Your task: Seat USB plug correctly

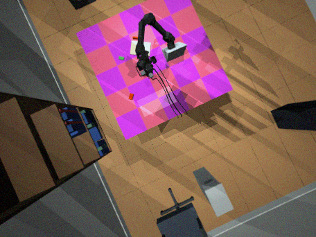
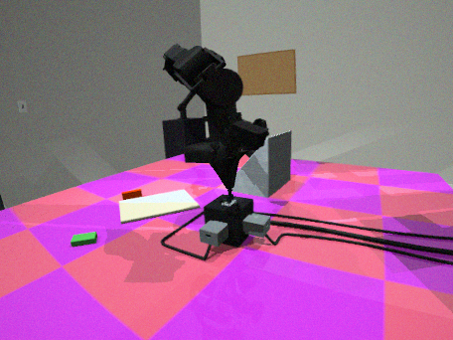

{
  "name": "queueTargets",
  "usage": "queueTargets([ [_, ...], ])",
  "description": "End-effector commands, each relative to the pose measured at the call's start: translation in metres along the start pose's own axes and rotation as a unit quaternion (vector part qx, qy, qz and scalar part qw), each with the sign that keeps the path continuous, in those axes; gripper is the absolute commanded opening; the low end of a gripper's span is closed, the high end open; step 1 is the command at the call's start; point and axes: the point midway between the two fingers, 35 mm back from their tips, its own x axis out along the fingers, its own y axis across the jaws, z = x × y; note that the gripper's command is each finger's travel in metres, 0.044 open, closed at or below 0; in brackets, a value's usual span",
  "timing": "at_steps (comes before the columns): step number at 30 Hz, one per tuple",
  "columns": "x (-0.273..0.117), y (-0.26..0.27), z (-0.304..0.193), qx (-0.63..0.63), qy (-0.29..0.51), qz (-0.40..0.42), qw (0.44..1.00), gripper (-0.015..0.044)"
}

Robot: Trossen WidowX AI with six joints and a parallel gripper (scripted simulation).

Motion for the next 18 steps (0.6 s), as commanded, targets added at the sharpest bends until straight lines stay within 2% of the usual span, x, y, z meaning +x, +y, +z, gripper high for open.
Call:
queueTargets([
  [1,0.0014,-0.0003,-0.0003,-0.003,0.002,-0.001,1.0,0.0],
  [18,0.0035,-0.0003,-0.0005,-0.003,0.002,-0.001,1.0,0.0],
])
